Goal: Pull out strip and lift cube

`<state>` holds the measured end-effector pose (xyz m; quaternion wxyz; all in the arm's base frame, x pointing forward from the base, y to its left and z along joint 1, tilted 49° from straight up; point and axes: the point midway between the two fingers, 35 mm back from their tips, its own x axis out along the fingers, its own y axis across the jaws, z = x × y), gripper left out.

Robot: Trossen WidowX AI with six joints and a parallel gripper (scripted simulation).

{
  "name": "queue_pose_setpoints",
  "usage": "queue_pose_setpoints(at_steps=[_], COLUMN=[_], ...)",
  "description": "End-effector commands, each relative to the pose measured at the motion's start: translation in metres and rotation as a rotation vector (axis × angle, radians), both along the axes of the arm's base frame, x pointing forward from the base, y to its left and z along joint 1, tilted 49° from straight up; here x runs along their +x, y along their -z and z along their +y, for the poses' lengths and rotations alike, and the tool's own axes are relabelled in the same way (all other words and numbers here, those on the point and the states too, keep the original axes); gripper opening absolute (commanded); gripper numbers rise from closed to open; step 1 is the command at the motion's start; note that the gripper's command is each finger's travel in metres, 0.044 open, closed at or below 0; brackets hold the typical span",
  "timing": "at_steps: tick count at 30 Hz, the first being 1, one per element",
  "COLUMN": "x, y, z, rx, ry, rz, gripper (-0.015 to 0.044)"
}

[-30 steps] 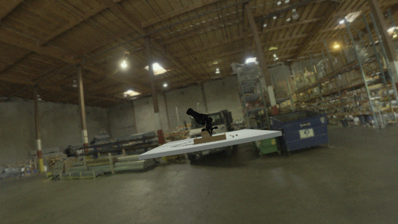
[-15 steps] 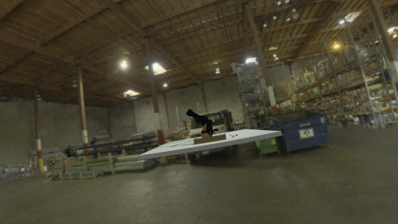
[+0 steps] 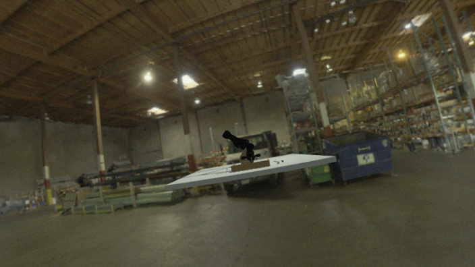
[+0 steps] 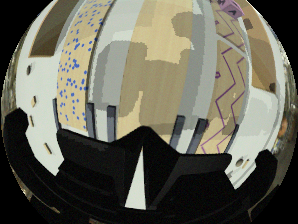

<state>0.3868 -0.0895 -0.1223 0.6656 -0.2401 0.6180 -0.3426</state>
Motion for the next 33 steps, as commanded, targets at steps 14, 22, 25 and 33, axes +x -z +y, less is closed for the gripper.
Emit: queue_pose_setpoints(at_steps=[14, 22, 25, 33], x=[-0.0002, -0.0001, 0.0001, 0.0004], y=[0.0014, 0.0019, 0.0021, 0.0026], z=[-0.0007, -0.0013, -0.0015, -0.0021], rx=[-0.005, -0.005, -0.005, -0.005], ry=[-0.004, -0.004, -0.004, -0.004], rz=[0.003, 0.003, 0.003, 0.003], gripper=[0.0, 0.0, 0.0, 0.0])
